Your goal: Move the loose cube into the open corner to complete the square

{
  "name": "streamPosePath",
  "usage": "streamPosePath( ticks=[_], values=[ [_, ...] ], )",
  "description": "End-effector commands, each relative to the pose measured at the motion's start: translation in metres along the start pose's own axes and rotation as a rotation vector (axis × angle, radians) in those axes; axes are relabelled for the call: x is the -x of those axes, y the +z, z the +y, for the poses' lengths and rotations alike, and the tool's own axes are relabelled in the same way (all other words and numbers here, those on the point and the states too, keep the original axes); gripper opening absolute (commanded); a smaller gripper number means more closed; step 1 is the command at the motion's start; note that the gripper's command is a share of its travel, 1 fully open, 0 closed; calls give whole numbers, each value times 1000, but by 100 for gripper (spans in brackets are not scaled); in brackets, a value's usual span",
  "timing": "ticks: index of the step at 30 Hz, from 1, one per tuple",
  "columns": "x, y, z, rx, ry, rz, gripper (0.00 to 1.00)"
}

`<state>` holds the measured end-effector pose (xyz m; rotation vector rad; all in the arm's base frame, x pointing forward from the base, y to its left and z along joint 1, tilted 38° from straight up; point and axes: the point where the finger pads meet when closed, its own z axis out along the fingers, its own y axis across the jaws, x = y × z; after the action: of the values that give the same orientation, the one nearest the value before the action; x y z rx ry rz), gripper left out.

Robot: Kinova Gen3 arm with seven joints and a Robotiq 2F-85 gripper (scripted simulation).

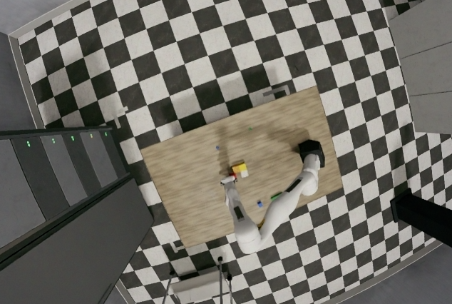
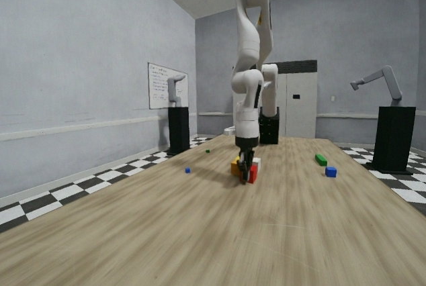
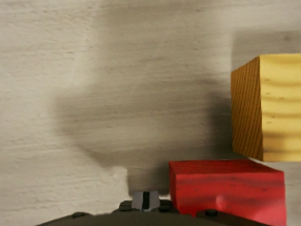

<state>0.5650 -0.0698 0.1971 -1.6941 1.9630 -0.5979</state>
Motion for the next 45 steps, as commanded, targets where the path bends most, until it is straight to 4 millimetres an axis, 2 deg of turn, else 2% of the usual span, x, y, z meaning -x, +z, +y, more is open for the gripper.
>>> streamPosePath(
  ticks=[1, 45],
  values=[
    [-1, -1, 2, 0, 2, 1, 10],
    [-1, -1, 24, 0, 2, 1, 10]
  ],
)
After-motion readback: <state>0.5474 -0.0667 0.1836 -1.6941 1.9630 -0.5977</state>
